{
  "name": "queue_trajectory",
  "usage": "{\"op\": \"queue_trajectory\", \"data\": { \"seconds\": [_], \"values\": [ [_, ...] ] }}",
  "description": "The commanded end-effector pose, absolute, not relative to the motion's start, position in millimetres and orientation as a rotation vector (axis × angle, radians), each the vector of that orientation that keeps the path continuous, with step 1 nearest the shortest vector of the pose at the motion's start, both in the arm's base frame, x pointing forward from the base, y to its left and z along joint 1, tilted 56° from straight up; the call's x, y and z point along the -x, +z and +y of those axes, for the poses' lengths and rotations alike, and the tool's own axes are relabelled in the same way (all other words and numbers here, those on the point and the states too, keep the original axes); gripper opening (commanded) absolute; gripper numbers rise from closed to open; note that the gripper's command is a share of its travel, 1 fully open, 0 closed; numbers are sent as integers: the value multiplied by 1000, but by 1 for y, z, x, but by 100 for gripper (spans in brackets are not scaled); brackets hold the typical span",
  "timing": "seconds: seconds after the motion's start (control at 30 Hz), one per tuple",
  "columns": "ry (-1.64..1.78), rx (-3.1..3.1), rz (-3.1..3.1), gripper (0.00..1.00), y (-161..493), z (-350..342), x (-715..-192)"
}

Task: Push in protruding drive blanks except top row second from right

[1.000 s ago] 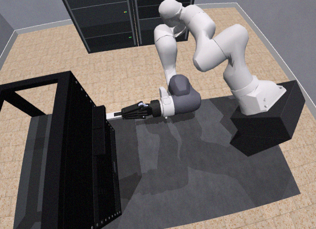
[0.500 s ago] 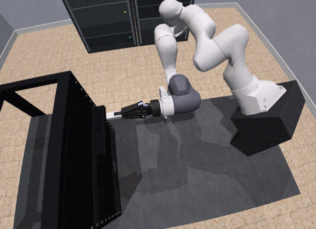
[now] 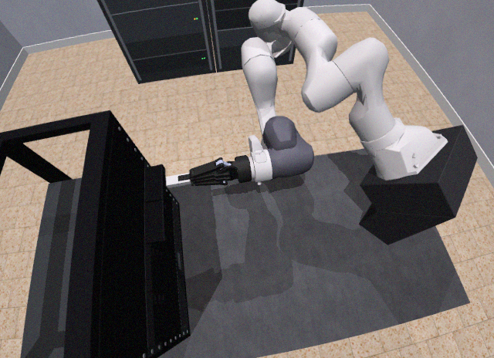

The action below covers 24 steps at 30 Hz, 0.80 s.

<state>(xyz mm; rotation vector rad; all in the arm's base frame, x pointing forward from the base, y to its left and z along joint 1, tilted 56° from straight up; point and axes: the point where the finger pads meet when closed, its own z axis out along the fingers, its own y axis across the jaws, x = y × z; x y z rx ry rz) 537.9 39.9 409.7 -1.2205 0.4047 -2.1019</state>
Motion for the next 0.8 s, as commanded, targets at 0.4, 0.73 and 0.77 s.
{"op": "queue_trajectory", "data": {
  "seconds": [0.4, 0.73, 0.77],
  "values": [
    [-2096, 1219, 401, 0, 410, 42, -537],
    [-2096, 1219, 401, 0, 410, 45, -537],
    [-2096, 1219, 401, 0, 410, 45, -537]
  ]
}}
